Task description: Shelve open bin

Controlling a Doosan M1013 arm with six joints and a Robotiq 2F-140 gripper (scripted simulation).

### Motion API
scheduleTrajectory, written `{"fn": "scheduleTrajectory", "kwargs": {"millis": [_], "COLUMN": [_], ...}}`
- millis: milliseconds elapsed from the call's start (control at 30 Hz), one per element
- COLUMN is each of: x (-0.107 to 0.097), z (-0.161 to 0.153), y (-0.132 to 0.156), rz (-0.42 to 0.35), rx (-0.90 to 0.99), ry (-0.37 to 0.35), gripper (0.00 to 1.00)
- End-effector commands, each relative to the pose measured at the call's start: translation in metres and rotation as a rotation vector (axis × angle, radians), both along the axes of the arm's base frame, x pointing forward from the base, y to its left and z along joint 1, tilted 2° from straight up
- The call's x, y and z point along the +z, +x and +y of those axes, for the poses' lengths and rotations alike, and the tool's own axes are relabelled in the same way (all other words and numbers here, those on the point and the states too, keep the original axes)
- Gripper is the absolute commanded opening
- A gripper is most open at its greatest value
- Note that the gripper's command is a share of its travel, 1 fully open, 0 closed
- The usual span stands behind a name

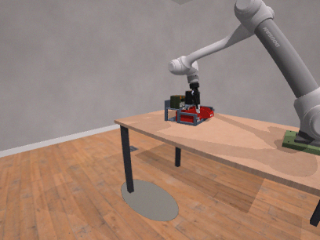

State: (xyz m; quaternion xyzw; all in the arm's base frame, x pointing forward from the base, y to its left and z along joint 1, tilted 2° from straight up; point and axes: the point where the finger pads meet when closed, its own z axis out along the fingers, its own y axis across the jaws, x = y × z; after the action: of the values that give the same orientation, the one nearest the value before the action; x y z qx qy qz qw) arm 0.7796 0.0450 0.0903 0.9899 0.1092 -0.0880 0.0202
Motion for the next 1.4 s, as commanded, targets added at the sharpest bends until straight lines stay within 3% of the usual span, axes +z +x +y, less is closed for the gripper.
{"fn": "scheduleTrajectory", "kwargs": {"millis": [0, 1367], "x": [-0.0025, -0.0015], "z": [0.0004, -0.0007], "y": [0.0051, 0.0103], "rz": [-0.007, -0.008], "rx": [-0.002, -0.002], "ry": [0.008, 0.009], "gripper": [0.00, 0.00]}}
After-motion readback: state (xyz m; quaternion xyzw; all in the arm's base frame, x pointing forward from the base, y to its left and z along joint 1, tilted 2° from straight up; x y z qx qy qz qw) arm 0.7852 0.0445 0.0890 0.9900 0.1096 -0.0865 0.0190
